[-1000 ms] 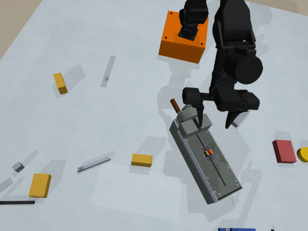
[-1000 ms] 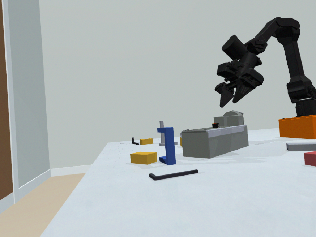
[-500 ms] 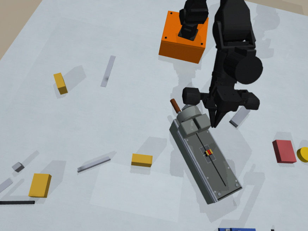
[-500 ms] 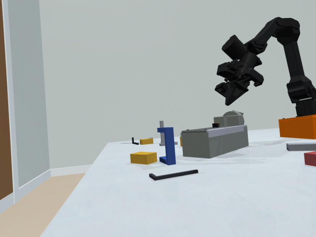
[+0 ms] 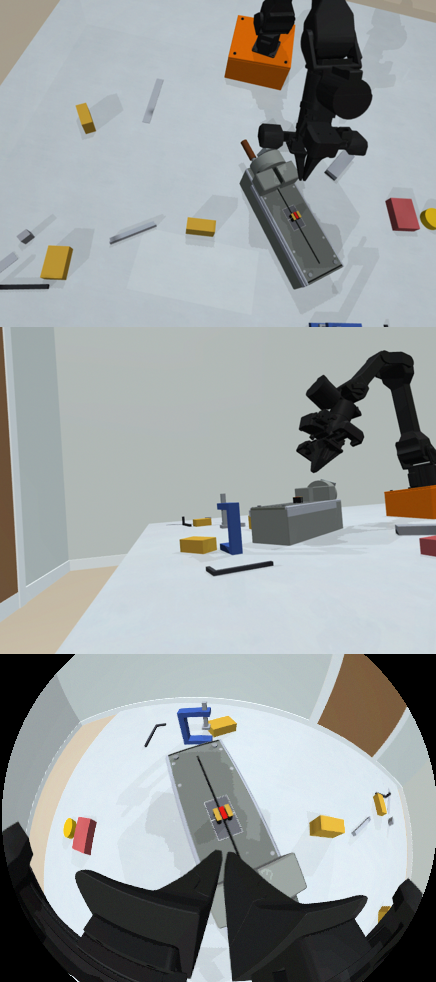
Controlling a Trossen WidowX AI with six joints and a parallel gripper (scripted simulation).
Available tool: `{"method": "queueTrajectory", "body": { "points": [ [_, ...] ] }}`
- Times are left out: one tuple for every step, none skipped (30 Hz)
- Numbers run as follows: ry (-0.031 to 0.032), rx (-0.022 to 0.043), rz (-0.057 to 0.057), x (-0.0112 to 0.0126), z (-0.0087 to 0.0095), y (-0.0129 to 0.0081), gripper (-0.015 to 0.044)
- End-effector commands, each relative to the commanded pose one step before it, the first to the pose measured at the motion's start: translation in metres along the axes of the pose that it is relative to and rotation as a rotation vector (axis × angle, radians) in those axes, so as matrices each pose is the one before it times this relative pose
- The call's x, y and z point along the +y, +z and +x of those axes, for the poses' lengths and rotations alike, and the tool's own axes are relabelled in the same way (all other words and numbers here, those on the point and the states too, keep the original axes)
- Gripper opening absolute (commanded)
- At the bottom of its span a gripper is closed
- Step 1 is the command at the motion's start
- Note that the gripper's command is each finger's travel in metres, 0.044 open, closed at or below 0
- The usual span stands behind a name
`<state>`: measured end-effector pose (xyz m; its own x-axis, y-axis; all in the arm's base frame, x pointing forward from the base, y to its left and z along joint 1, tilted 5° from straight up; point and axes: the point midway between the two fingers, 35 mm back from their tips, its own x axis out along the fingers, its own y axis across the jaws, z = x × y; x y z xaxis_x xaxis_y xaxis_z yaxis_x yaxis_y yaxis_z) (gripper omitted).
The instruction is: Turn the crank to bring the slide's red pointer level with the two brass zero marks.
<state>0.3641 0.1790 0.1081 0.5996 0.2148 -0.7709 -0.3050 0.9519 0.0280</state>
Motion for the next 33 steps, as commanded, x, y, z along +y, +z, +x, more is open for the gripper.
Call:
{"method": "queueTrajectory", "body": {
  "points": [
    [-0.00039,-0.00003,-0.0001,-0.00006,0.0,0.00001,0.0079],
    [0.0,0.0,0.0,0.0,0.0,0.0,0.0105],
    [0.0,0.0,0.0,0.0,0.0,0.0,0.0131],
    [0.0,0.0,0.0,0.0,0.0,0.0,0.0157],
    [0.0,0.0,0.0,0.0,0.0,0.0,0.0184],
    [0.0,0.0,0.0,0.0,0.0,0.0,0.021],
    [0.0,0.0,0.0,0.0,0.0,0.0,0.0236],
    [0.0,0.0,0.0,0.0,0.0,0.0,0.0263],
    [0.0,0.0,0.0,0.0,0.0,0.0,0.0289],
    [0.0,0.0,0.0,0.0,0.0,0.0,0.0315],
    [0.0,0.0,0.0,0.0,0.0,0.0,0.0341],
    [0.0,0.0,0.0,0.0,0.0,0.0,0.0368],
    [0.00004,-0.00001,0.0,0.00014,-0.00085,0.00076,0.0394],
    [0.00011,-0.00003,0.0,0.00041,-0.00259,0.00225,0.042],
    [0.00018,-0.00004,0.0001,0.00066,-0.0044,0.00368,0.044],
    [0.00023,-0.00003,0.0001,0.0008,-0.00572,0.00453,0.044],
    [0.00022,-0.00001,0.0001,0.00076,-0.00592,0.00441,0.044],
    [0.00022,0.00001,0.0001,0.00072,-0.00609,0.00426,0.044],
    [0.00022,0.00003,0.0001,0.00068,-0.00621,0.00408,0.044],
    [0.00017,0.00004,0.0001,0.0005,-0.00502,0.00311,0.044],
    [0.0001,0.00003,0.0,0.00029,-0.00306,0.00182,0.044],
    [0.00003,0.00001,0.0,0.00009,-0.00103,0.0006,0.044],
    [0.0,0.0,0.0,0.0,0.0,0.0,0.044],
    [0.0,0.0,0.0,0.0,0.0,0.0,0.044],
    [0.0,0.0,0.0,0.0,0.0,0.0,0.044],
    [0.0,0.0,0.0,0.0,0.0,0.0,0.044],
    [0.0,0.0,0.0,0.0,0.0,0.0,0.044],
    [0.0,0.0,0.0,0.0,0.0,0.0,0.044],
    [0.0,0.0,0.0,0.0,0.0,0.0,0.044],
    [0.0,0.0,0.0,0.0,0.0,0.0,0.044],
    [0.0,0.0,0.0,0.0,0.0,0.0,0.044],
    [0.0,0.0,0.0,0.0,0.0,0.0,0.044],
    [0.0,0.0,0.0,0.0,0.0,0.0,0.044]
  ]
}}
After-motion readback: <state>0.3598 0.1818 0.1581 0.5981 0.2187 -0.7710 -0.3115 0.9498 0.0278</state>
